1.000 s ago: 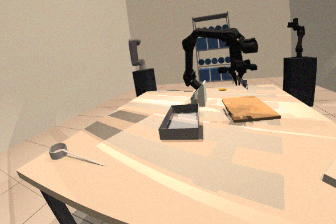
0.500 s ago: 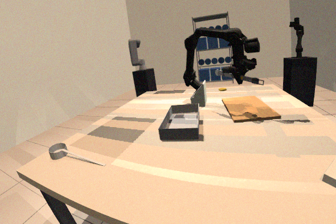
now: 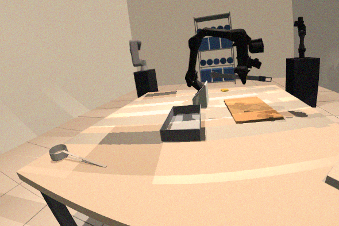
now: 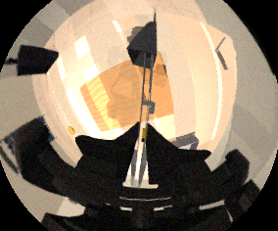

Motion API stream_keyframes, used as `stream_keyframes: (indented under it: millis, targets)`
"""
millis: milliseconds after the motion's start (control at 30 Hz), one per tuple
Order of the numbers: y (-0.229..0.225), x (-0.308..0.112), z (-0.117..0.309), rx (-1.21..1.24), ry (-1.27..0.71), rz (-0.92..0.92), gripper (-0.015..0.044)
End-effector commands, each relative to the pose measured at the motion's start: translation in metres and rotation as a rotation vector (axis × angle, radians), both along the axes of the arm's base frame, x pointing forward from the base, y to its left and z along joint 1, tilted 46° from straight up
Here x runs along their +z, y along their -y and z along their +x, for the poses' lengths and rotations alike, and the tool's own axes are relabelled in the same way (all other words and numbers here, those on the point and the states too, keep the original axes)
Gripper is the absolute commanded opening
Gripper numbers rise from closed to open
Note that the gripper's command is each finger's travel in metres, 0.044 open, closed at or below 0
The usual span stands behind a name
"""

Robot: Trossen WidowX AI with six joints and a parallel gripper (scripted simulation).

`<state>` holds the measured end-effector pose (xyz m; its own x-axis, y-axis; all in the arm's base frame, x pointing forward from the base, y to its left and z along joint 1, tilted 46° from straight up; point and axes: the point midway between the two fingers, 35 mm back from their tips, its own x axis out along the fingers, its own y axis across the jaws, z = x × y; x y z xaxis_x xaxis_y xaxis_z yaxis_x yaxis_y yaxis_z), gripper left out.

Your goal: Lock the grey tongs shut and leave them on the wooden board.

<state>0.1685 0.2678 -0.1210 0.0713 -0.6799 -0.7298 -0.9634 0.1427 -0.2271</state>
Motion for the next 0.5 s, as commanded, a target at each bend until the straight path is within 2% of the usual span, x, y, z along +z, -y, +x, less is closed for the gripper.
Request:
stream_keyframes:
  millis: [0, 467]
  targets:
    - [-0.003, -0.005, -0.009, 0.137, -0.132, -0.011, -0.015]
    - [-0.008, -0.013, -0.03, 0.524, -0.495, -0.051, -0.015]
